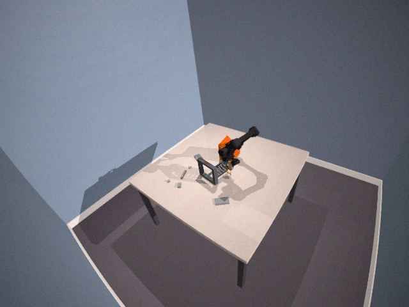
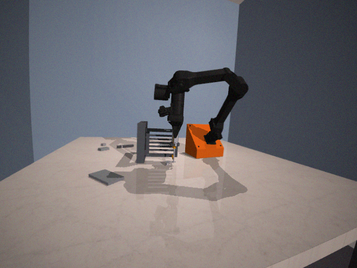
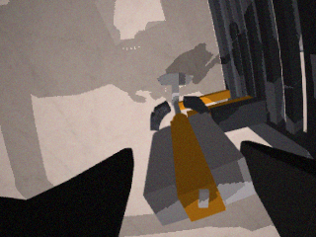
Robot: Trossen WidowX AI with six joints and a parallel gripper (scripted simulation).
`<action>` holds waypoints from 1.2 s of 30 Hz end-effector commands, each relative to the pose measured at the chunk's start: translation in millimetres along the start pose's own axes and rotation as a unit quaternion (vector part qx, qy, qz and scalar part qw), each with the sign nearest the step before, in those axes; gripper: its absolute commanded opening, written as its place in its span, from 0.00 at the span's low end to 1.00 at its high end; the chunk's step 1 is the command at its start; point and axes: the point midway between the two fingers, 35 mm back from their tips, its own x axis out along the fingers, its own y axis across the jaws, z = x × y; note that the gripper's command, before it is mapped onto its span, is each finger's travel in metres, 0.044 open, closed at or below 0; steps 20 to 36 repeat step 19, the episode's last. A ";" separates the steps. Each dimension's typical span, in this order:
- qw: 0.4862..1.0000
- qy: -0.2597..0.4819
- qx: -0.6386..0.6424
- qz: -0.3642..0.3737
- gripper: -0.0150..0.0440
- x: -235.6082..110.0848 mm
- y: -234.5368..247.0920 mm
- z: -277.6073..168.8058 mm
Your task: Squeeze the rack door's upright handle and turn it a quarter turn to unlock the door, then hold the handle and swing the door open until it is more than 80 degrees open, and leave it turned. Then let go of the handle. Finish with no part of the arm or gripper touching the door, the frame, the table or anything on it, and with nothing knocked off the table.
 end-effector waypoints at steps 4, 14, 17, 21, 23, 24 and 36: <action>1.000 -0.004 0.003 0.000 0.75 -11.7 -0.2 1.2; 1.000 -0.008 0.009 0.000 0.75 -26.8 -0.4 1.4; 1.000 -0.009 0.011 0.001 0.75 -31.3 -0.5 1.3; 1.000 -0.009 0.013 0.001 0.75 -34.3 -0.6 1.2; 1.000 -0.009 0.013 0.001 0.75 -34.3 -0.6 1.2; 1.000 -0.009 0.013 0.001 0.75 -34.3 -0.6 1.2; 1.000 -0.009 0.013 0.001 0.75 -34.3 -0.6 1.2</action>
